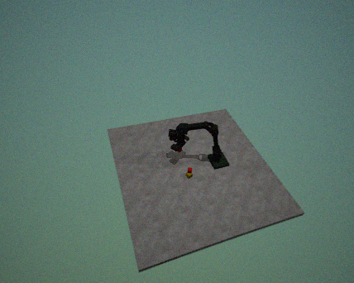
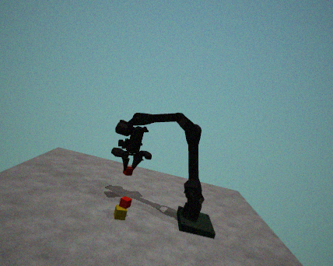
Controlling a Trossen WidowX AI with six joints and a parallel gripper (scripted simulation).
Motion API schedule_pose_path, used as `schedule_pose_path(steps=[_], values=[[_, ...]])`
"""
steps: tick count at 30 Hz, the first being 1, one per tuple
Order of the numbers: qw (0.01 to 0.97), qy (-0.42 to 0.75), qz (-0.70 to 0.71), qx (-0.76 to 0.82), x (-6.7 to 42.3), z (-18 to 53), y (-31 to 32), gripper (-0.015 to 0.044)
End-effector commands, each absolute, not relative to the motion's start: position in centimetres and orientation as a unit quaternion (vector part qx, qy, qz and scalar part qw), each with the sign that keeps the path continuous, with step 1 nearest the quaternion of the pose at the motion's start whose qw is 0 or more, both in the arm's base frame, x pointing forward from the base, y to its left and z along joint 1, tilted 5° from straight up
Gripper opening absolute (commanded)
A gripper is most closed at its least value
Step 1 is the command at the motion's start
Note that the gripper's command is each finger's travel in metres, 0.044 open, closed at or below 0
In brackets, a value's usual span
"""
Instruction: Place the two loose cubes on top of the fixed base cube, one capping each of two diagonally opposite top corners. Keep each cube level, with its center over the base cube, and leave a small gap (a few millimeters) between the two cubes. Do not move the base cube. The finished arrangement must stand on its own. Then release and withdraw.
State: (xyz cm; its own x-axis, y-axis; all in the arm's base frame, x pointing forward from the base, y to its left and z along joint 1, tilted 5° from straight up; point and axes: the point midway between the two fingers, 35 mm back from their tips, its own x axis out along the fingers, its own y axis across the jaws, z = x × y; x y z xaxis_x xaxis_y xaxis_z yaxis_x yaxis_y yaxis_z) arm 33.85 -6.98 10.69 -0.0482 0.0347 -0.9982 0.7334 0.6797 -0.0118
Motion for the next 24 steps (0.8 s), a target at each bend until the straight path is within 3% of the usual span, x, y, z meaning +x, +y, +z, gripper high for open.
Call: schedule_pose_path(steps=[1, 24], values=[[0.642, 0.679, -0.248, 0.257, 34.0, 11.0, -5.9, 0.0105], [0.691, 0.721, -0.02, 0.043, 33.7, 11.1, 1.6, 0.0105]])
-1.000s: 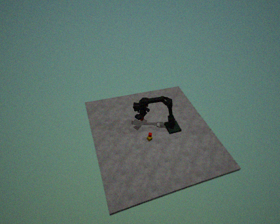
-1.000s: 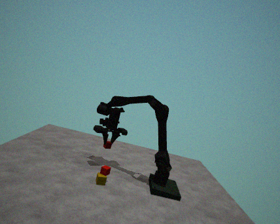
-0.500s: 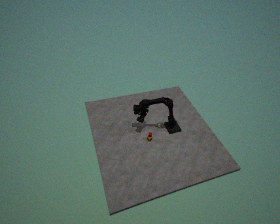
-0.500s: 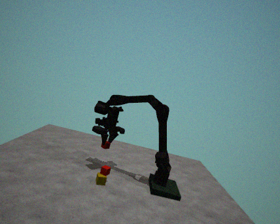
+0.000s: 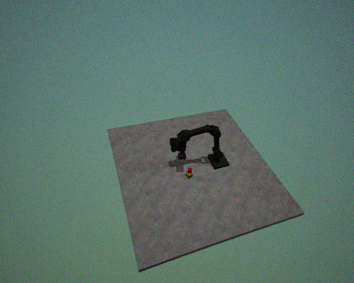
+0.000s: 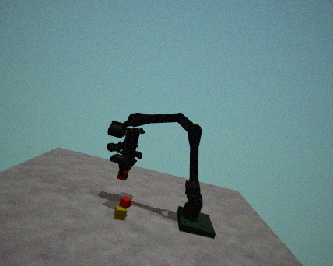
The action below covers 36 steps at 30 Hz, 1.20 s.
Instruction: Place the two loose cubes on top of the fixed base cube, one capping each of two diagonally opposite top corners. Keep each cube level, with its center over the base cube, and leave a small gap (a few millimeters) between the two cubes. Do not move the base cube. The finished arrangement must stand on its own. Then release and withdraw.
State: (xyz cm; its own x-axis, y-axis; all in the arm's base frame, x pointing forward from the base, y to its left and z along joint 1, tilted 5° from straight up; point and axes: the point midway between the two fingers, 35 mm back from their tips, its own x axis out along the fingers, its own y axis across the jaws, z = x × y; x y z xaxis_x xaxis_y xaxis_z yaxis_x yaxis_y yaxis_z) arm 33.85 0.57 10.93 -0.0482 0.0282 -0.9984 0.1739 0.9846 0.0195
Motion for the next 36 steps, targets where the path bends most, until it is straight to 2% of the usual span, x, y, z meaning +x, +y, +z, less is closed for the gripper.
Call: schedule_pose_path(steps=[1, 18, 36], values=[[0.691, 0.722, -0.01, 0.033, 33.7, 11.1, 2.0, 0.0105], [0.68, 0.704, 0.162, -0.129, 32.4, 11.2, 7.3, 0.0105], [0.626, 0.641, 0.334, -0.292, 30.1, 11.3, 12.5, 0.0105]])
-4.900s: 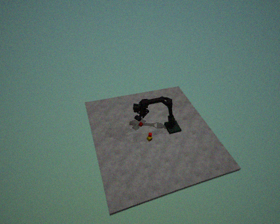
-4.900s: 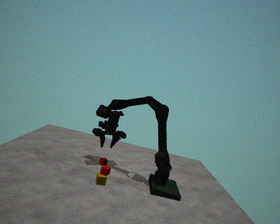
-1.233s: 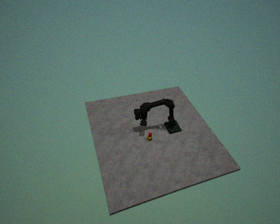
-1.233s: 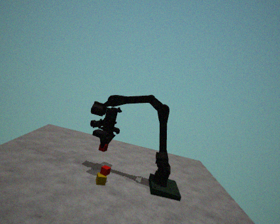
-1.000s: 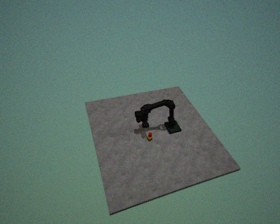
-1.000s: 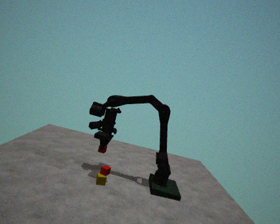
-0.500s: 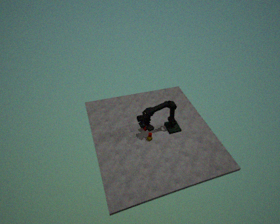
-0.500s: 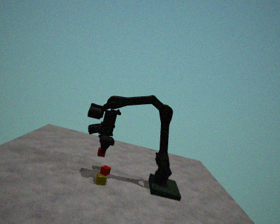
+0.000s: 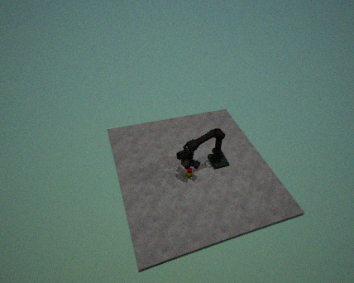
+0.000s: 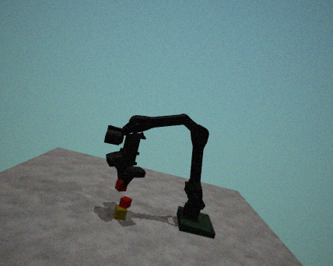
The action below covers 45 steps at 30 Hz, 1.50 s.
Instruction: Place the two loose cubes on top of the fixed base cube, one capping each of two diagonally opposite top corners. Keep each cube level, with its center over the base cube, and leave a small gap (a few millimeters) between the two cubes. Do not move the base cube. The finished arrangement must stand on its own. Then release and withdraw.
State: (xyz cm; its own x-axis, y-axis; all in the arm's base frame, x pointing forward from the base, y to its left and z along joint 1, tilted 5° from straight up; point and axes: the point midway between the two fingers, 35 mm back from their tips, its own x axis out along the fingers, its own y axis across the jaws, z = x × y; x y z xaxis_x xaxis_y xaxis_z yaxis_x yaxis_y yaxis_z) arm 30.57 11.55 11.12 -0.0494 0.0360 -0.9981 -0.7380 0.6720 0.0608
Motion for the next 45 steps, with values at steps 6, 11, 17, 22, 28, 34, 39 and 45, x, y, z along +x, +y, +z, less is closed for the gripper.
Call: schedule_pose_path(steps=[6, 11, 17, 22, 28, 34, 39, 45], values=[[0.599, 0.611, 0.388, -0.342, 29.2, 11.3, 14.1, 0.0105], [0.587, 0.598, 0.409, -0.362, 28.7, 11.3, 14.8, 0.0105], [0.586, 0.597, 0.409, -0.363, 28.7, 10.6, 14.8, 0.0105], [0.586, 0.597, 0.41, -0.364, 28.5, 9.0, 14.7, 0.0105], [0.586, 0.597, 0.41, -0.364, 28.4, 8.3, 14.7, 0.0105], [0.586, 0.597, 0.41, -0.364, 28.4, 8.3, 14.7, 0.0105], [0.586, 0.597, 0.41, -0.364, 28.5, 8.0, 14.7, 0.0105], [0.586, 0.597, 0.41, -0.363, 28.5, 6.6, 14.8, 0.0105]])
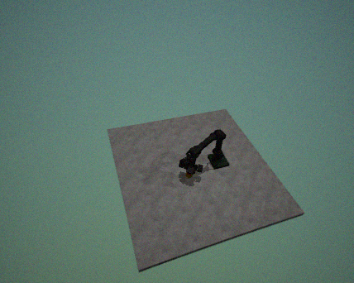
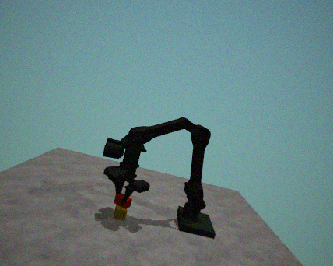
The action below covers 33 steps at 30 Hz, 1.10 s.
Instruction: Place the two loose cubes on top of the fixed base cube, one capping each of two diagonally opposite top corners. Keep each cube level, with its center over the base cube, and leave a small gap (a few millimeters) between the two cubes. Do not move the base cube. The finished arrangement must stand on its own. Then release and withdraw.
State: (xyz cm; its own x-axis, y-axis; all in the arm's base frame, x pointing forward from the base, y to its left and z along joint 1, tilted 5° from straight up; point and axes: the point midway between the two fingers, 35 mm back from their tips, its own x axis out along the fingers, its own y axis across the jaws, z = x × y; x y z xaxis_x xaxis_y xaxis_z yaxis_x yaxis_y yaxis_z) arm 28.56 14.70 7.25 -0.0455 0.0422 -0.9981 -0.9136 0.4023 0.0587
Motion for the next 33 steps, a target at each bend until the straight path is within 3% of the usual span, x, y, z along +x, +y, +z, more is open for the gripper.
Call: schedule_pose_path(steps=[1, 31, 33], values=[[0.586, 0.597, 0.41, -0.363, 28.5, 6.4, 14.8, 0.0105], [0.587, 0.598, 0.409, -0.363, 28.4, 5.3, 14.9, 0.0105], [0.587, 0.598, 0.409, -0.363, 28.4, 5.3, 14.9, 0.0157]])
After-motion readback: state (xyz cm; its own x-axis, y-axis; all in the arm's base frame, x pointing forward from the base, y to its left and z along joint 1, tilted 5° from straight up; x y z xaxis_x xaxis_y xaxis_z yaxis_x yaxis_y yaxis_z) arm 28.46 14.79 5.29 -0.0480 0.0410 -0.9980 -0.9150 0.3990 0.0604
